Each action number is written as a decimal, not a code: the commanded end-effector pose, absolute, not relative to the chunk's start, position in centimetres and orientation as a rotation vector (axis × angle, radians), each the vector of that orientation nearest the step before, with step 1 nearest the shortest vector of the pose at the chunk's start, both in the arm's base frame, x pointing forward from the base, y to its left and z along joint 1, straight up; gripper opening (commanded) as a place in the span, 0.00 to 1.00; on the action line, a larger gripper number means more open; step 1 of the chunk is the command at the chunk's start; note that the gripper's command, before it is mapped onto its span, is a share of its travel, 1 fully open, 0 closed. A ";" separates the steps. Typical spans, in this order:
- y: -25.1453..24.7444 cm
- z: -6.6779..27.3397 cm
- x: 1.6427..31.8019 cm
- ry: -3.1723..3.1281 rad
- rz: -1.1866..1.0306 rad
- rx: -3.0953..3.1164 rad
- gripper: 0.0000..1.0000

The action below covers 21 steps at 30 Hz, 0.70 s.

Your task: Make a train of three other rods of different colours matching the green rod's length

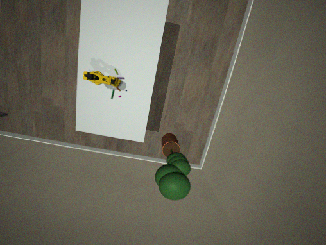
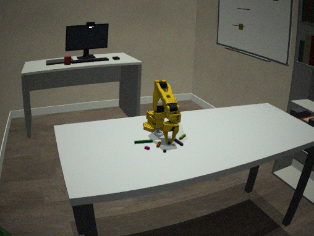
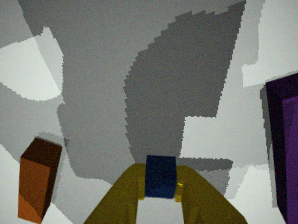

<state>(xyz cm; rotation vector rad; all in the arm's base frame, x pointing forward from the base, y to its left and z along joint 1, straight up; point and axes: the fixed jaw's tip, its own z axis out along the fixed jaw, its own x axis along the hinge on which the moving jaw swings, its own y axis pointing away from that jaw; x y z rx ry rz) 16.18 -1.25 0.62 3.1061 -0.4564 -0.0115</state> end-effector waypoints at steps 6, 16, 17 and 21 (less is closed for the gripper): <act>-1.2 1.8 17.6 -0.440 0.132 3.118 0.00; -1.1 3.0 17.7 -0.440 0.132 3.118 0.00; -1.0 3.2 17.7 -0.440 0.132 3.119 0.00; -1.0 3.6 17.7 -0.440 0.132 3.119 0.00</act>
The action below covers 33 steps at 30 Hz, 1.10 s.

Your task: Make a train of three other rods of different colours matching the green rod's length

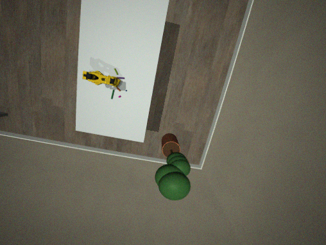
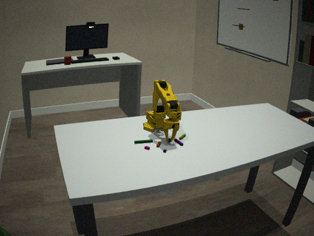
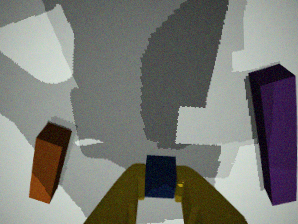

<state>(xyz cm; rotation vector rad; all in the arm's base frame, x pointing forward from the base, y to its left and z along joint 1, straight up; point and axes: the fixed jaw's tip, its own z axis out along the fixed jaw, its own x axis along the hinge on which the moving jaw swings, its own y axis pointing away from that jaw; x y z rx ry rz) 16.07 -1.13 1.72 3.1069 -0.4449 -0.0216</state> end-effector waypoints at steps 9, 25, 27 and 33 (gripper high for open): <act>-0.8 5.3 17.5 -0.440 0.132 3.120 0.00; -0.5 5.5 17.5 -0.456 0.132 3.119 0.00; -0.2 5.5 17.5 -0.470 0.131 3.119 0.00; 0.8 5.5 17.7 -0.527 0.129 3.116 0.00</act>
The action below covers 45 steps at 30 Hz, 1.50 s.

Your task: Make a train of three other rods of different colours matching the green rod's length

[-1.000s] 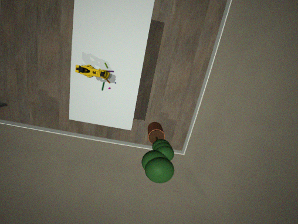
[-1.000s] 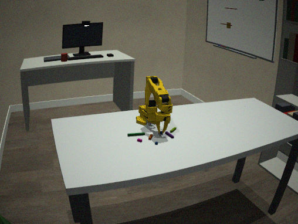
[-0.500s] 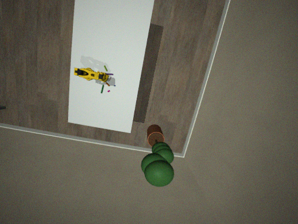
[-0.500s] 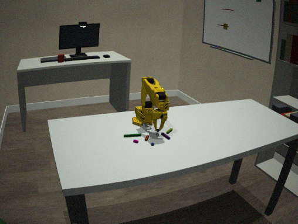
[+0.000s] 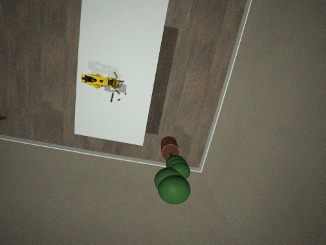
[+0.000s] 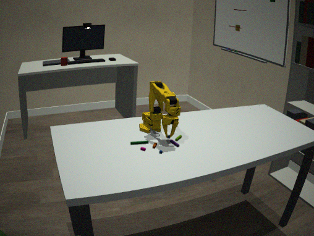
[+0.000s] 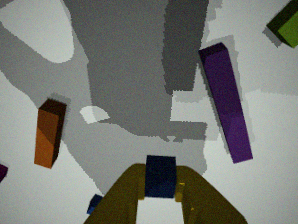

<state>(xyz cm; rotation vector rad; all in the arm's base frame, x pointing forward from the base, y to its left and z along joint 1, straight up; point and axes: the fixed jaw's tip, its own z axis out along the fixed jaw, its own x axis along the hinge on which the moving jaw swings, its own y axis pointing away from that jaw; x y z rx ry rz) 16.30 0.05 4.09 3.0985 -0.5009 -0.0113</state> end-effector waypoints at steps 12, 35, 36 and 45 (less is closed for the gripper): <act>5.1 5.4 17.6 -0.755 0.114 3.093 0.00; 13.4 4.9 14.4 -1.182 0.058 2.992 0.00; 13.6 4.9 14.3 -1.196 0.056 2.988 0.00; 14.8 4.8 13.4 -1.261 0.045 2.964 0.00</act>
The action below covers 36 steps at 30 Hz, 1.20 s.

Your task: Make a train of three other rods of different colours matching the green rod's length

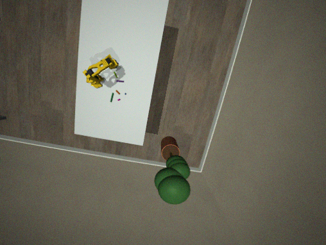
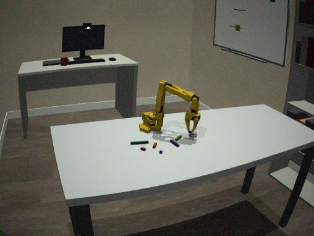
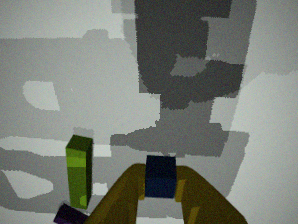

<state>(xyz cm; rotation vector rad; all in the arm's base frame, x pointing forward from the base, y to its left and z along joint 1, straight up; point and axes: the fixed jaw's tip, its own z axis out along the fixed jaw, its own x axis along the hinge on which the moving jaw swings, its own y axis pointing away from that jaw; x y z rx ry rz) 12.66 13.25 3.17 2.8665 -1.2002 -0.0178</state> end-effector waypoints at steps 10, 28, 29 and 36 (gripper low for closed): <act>14.9 4.8 13.4 -1.265 0.044 2.962 0.00; 15.2 5.3 13.6 -1.296 0.060 2.982 0.00; 15.2 5.3 13.6 -1.296 0.060 2.982 0.00; 15.2 5.3 13.6 -1.296 0.060 2.982 0.00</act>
